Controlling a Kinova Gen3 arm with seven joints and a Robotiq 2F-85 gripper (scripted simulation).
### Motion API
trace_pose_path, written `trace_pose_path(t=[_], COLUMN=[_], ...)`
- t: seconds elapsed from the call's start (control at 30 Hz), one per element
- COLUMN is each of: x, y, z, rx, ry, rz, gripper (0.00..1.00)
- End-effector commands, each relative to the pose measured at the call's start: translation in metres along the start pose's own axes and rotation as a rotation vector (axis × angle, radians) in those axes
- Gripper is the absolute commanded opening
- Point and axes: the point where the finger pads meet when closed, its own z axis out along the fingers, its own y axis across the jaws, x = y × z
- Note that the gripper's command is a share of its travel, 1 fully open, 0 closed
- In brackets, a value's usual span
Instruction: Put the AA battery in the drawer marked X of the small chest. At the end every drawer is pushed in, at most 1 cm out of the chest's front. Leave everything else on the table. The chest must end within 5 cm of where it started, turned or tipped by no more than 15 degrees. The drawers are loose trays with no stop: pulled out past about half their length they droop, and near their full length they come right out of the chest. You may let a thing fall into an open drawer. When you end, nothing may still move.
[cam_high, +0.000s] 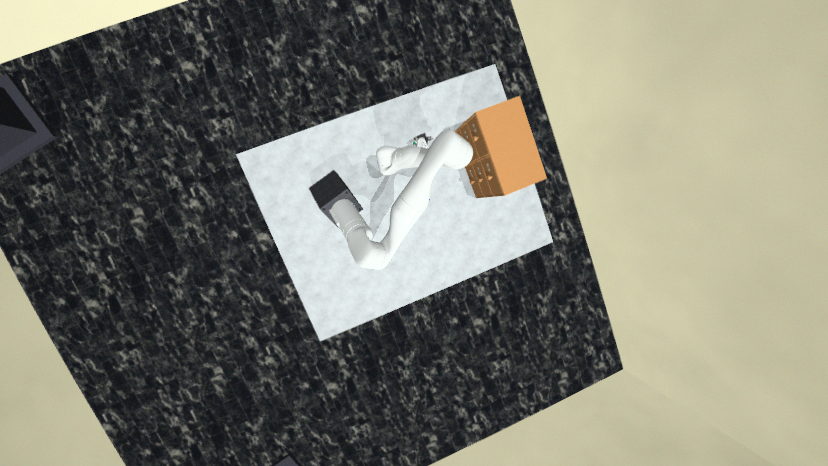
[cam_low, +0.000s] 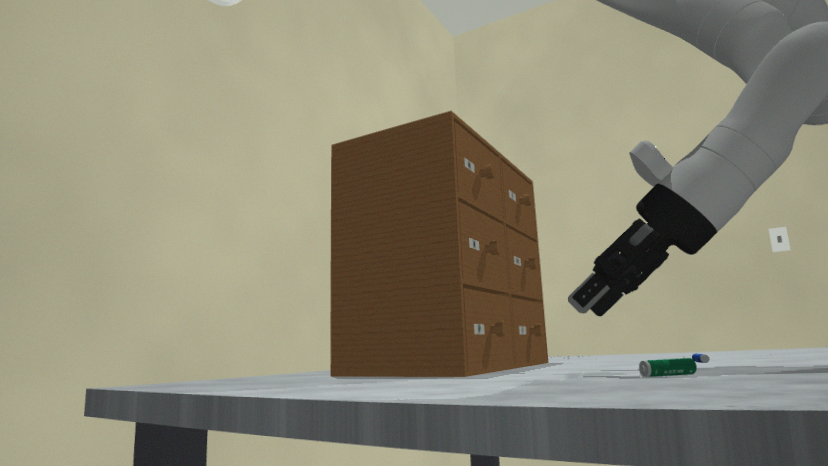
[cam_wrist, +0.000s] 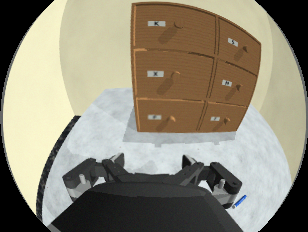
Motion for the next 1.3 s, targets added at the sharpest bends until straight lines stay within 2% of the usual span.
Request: trace_pose_path(t=[0.0, 0.57, 0.97, 1.27], x=[0.001, 0.009, 0.049, 0.054], y=[0.000, 0.000, 0.000, 0.000], z=[0.000, -0.007, -0.041, -0.045], rx=[0.001, 0.001, 0.001, 0.001], ry=[0.001, 0.001, 0.001, 0.001], rz=[0.001, 0.001, 0.001, 0.001], gripper=[1.00, 1.00, 1.00, 1.00])
